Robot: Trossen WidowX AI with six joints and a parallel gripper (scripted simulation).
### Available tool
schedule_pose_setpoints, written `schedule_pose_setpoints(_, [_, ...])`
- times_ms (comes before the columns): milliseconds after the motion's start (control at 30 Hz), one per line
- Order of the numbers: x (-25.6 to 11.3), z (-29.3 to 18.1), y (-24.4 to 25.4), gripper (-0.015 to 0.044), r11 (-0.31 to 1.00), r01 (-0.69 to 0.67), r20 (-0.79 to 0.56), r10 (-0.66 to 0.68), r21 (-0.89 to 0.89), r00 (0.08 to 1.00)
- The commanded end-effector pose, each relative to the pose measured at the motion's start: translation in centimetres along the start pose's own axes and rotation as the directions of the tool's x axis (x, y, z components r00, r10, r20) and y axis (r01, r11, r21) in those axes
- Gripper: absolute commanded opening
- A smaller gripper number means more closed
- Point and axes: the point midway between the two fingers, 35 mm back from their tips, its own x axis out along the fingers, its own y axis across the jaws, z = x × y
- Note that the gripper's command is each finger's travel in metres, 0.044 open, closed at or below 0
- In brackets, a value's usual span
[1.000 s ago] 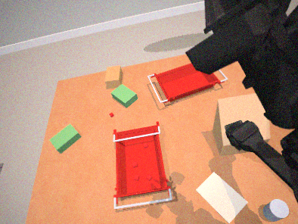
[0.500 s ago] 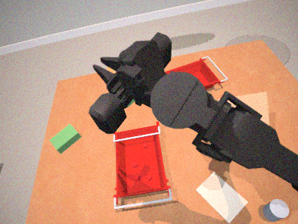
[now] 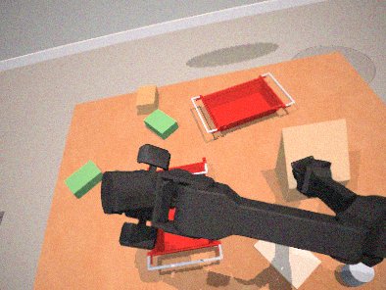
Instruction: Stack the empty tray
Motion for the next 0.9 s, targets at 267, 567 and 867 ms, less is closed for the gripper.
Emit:
schedule_pose_setpoints(267, [7.5,-14.7,9.6,0.0081,0.94,-0.336,-0.619,0.226,-0.065,0.752])
schedule_pose_setpoints(567, [8.1,-16.6,10.7,0.0081,0.928,-0.369,-0.673,0.243,-0.047,0.699])
schedule_pose_setpoints(867, [10.8,-19.2,11.6,0.0081,0.928,-0.369,-0.673,0.244,-0.047,0.698])
